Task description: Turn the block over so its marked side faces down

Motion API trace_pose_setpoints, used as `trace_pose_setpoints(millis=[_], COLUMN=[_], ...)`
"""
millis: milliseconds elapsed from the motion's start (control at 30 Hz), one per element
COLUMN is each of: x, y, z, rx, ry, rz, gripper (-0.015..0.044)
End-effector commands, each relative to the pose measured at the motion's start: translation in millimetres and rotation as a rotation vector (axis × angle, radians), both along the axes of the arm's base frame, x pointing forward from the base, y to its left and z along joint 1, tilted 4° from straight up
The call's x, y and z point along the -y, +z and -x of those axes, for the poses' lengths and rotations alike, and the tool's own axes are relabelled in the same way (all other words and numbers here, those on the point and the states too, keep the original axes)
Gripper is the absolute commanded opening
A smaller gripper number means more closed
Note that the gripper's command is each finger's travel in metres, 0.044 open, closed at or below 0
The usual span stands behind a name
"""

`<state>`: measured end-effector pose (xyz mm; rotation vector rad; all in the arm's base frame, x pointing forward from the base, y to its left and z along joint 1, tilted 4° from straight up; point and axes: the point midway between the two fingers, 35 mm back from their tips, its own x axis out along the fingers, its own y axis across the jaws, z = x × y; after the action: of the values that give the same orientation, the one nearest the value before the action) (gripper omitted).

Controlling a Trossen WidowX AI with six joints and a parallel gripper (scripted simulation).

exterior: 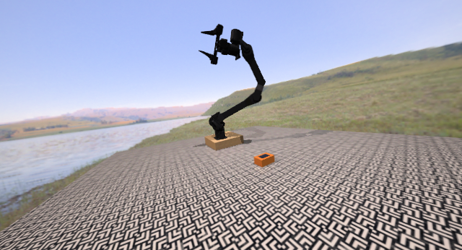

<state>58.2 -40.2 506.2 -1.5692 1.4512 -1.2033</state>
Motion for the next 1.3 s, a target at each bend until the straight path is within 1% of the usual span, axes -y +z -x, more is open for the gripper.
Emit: trace_pose_setpoints(millis=[0, 33, 167, 333, 500, 700, 833, 933, 1100, 1267], x=[1, 6, 43, 94, 136, 161, 158, 146, 106, 62], y=[0, -1, -10, -33, -65, -114, -151, -180, -233, -277], z=[1, 4, 19, 12, -22, -86, -136, -172, -227, -258], rx=[0.010, 0.041, 0.261, 0.503, 0.678, 0.796, 0.814, 0.798, 0.757, 0.678], ry=[0.008, 0.031, 0.193, 0.363, 0.475, 0.526, 0.513, 0.480, 0.395, 0.278], rz=[-0.005, -0.019, -0.151, -0.372, -0.633, -0.967, -1.180, -1.328, -1.547, -1.677], gripper=[0.0426, 0.0440, 0.0440, 0.0440, 0.0440, 0.0440, 0.0440, 0.0440, 0.0440, 0.0440])
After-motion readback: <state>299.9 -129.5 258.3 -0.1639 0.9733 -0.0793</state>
